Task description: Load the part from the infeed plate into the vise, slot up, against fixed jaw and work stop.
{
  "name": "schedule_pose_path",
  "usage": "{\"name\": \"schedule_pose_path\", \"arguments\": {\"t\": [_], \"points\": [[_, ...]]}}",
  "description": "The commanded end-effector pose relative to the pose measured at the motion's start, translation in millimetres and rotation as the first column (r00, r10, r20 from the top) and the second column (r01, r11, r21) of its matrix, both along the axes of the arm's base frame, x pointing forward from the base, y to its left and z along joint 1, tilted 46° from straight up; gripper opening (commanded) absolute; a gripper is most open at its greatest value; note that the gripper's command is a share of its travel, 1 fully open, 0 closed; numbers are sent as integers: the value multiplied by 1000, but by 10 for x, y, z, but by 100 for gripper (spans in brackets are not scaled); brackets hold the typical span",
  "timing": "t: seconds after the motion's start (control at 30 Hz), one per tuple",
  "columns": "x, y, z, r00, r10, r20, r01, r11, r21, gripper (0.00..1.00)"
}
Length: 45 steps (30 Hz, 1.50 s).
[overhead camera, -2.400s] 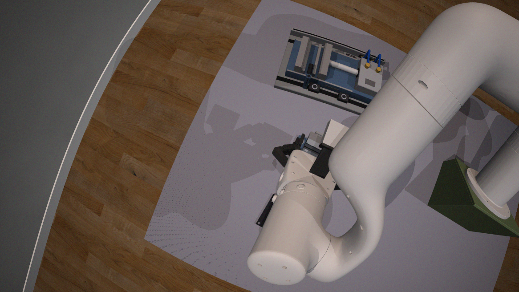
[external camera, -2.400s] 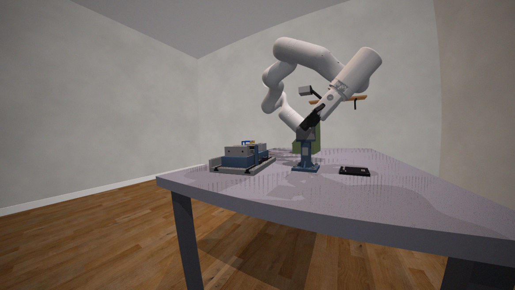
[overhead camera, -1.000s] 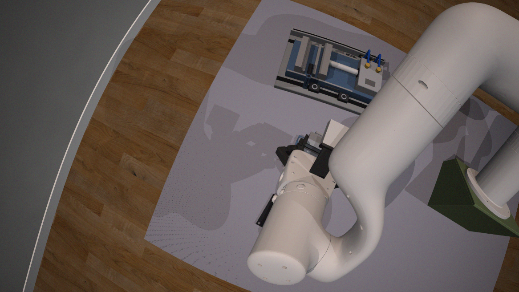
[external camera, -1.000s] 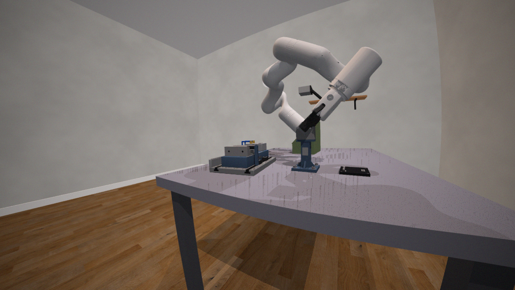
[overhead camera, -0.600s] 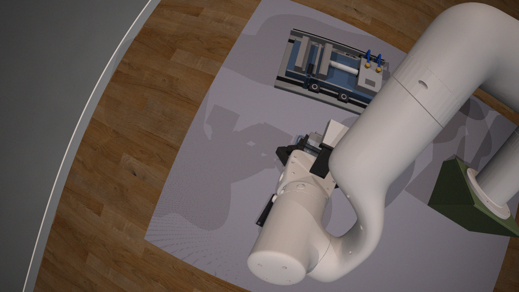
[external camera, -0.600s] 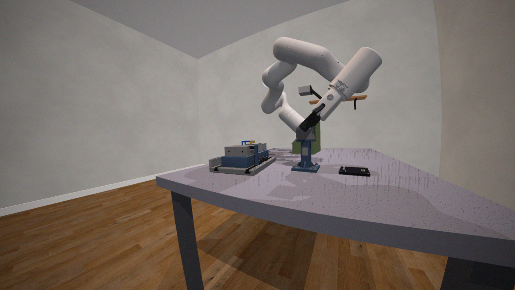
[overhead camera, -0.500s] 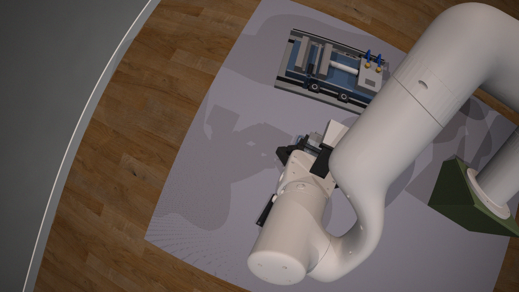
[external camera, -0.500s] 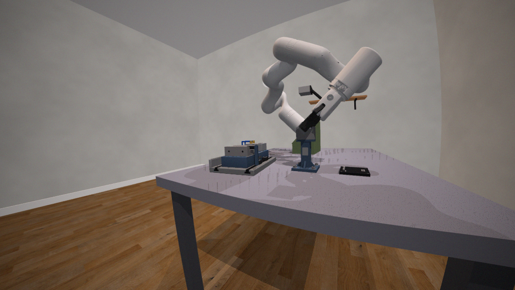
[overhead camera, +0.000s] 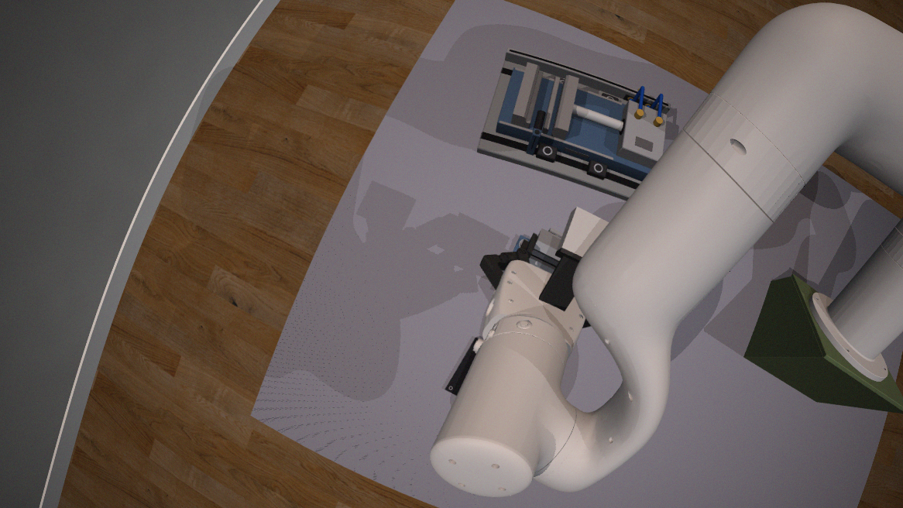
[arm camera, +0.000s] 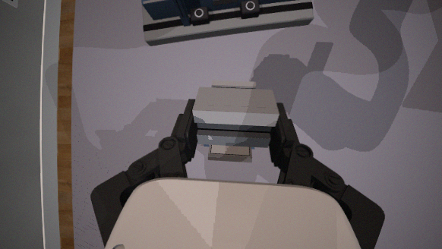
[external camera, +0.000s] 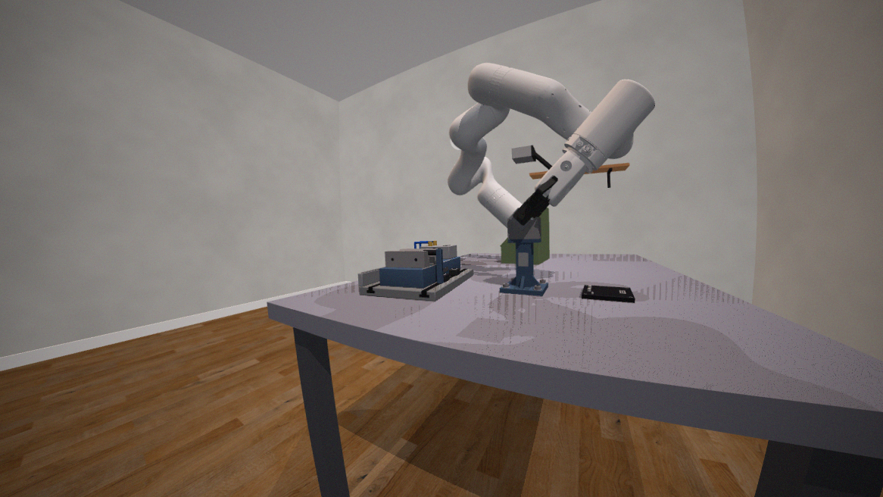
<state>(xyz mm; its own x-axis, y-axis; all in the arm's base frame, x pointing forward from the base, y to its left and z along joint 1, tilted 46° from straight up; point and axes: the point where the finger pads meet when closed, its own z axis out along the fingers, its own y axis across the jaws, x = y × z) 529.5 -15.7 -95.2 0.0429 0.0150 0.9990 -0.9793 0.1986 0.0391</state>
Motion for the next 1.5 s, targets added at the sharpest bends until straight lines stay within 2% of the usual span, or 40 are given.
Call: {"name": "schedule_pose_path", "arguments": {"t": [0.0, 1.47], "points": [[9, 16, 15, 1000, 1, 2, -1, 1000, 0, 0], [45, 172, 168, 1000, 1, 2, -1, 1000, 1, 0]]}}
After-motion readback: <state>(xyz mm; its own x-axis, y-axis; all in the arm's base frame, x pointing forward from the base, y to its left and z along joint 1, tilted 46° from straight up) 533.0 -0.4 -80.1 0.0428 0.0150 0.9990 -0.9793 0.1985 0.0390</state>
